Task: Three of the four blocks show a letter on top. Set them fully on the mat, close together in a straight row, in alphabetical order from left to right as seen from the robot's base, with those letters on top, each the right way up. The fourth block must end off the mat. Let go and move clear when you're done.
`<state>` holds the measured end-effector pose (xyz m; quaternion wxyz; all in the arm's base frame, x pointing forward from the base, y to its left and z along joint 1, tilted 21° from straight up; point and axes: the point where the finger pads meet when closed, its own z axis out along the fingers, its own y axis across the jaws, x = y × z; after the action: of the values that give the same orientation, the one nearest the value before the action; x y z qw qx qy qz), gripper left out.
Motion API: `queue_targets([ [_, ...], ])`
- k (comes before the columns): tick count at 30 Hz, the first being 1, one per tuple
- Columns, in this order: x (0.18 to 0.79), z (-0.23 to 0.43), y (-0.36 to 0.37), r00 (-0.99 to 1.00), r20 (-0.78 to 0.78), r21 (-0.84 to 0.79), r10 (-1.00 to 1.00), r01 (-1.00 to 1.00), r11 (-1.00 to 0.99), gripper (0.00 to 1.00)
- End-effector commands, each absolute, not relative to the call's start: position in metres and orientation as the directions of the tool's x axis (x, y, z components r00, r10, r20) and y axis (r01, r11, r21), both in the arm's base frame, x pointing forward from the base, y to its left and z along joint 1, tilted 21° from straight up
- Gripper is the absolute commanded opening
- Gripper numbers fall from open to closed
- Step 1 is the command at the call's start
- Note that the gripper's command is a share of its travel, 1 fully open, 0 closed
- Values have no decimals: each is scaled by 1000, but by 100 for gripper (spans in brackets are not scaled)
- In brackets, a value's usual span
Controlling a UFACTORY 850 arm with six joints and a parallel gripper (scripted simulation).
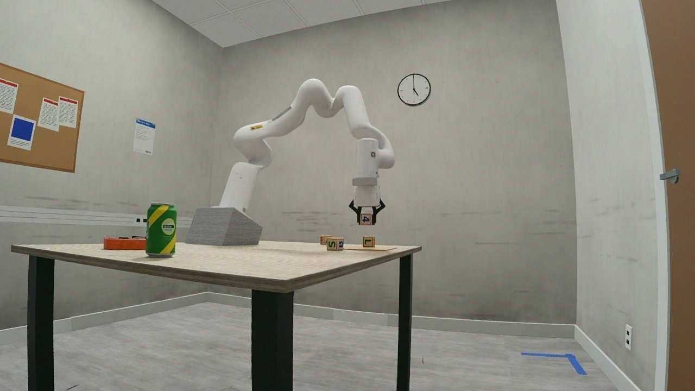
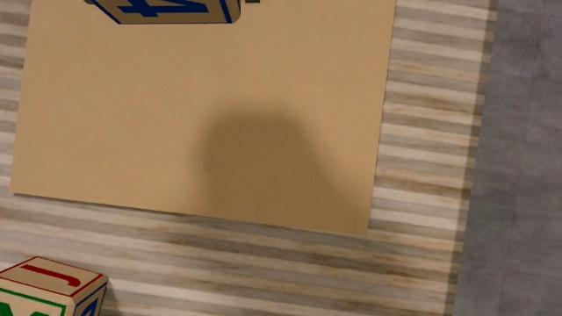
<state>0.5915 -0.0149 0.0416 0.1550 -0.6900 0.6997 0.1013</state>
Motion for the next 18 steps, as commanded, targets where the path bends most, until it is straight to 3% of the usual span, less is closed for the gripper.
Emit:
queue_targets([
  [1,593,29,-10,1,-357,-74,-934,-997,28,44],
  [18,597,-30,12,1,-357,-74,-934,-997,28,44],
])
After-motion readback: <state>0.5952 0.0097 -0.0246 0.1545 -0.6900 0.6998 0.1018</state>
